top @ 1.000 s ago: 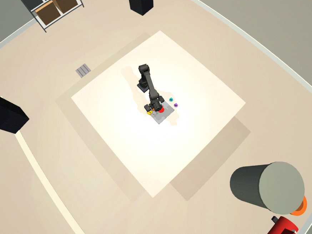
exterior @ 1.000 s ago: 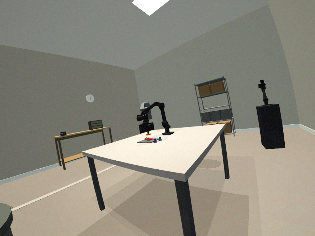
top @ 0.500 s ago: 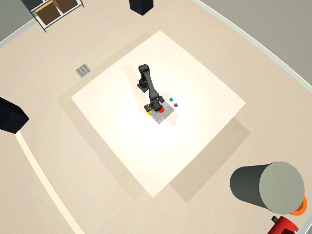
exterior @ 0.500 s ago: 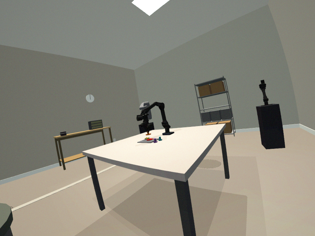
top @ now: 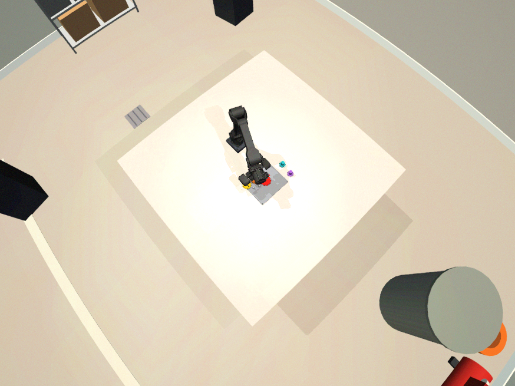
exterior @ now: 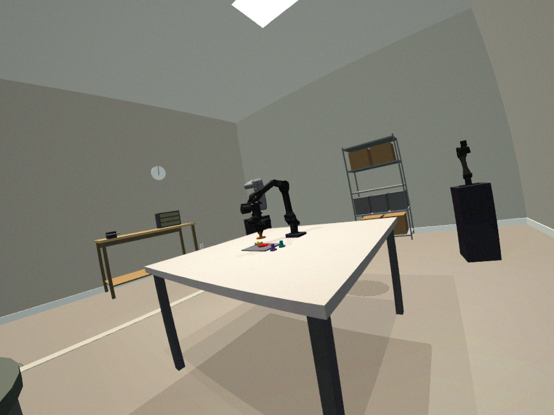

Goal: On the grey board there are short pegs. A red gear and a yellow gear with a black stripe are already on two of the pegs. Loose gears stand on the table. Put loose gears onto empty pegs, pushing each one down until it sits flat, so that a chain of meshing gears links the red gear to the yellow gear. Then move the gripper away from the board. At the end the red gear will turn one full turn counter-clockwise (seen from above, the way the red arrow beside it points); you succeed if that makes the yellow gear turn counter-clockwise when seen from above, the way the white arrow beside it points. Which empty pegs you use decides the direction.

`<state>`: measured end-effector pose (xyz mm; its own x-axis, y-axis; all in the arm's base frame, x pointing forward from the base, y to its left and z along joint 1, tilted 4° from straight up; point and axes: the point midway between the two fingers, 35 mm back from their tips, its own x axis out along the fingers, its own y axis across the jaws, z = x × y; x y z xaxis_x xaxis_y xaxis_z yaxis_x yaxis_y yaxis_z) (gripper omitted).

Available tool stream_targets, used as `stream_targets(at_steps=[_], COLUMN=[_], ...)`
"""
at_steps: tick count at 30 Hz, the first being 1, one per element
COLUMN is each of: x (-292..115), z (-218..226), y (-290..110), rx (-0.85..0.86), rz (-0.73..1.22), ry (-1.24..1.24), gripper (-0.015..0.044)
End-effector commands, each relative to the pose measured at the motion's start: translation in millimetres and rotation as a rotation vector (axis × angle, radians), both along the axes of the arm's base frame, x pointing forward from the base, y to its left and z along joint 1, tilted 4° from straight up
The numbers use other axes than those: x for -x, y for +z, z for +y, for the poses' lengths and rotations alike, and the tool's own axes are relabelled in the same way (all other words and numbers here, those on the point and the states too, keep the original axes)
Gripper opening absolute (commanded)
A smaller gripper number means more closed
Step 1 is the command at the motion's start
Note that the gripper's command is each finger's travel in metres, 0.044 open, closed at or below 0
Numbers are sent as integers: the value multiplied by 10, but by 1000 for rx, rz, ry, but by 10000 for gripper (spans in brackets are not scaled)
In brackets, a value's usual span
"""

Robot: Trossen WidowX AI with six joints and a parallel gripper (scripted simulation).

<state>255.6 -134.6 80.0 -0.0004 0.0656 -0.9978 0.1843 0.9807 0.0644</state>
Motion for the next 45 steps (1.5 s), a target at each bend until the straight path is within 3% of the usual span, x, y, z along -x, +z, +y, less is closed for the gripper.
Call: stream_targets(at_steps=[1, 26, 45], x=[10, 14, 16], z=[-3, 8, 20], y=[-65, -344, -390], rx=[4, 4, 3], rz=[2, 20, 3], ry=[40, -239, 31], gripper=[0, 0, 0])
